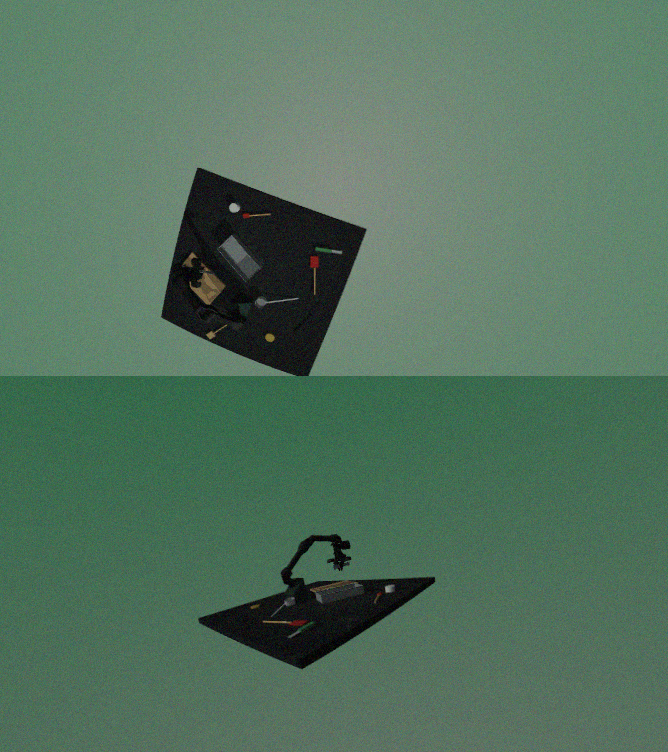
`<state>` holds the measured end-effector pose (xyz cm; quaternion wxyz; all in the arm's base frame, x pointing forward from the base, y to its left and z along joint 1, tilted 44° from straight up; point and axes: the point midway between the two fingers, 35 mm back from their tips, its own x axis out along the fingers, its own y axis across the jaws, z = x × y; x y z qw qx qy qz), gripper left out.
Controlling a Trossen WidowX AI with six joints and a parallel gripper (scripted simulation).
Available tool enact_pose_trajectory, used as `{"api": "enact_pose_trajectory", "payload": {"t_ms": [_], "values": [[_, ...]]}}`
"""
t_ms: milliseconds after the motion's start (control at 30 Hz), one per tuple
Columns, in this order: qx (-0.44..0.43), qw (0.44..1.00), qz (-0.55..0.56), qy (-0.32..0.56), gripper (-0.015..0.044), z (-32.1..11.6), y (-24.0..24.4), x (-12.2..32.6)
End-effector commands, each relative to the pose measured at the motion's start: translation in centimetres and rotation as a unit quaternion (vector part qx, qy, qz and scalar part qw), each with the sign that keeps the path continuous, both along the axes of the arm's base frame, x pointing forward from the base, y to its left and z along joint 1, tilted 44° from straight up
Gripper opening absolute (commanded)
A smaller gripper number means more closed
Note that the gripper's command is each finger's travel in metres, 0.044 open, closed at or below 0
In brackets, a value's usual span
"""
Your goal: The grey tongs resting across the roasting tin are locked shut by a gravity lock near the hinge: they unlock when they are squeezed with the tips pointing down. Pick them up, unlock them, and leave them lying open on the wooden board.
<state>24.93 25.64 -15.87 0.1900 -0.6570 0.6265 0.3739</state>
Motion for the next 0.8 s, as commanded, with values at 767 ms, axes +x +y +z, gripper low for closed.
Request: {"api": "enact_pose_trajectory", "payload": {"t_ms": [767], "values": [[0.002,0.967,-0.188,-0.174,-0.015,-4.0,7.8,-18.1]]}}
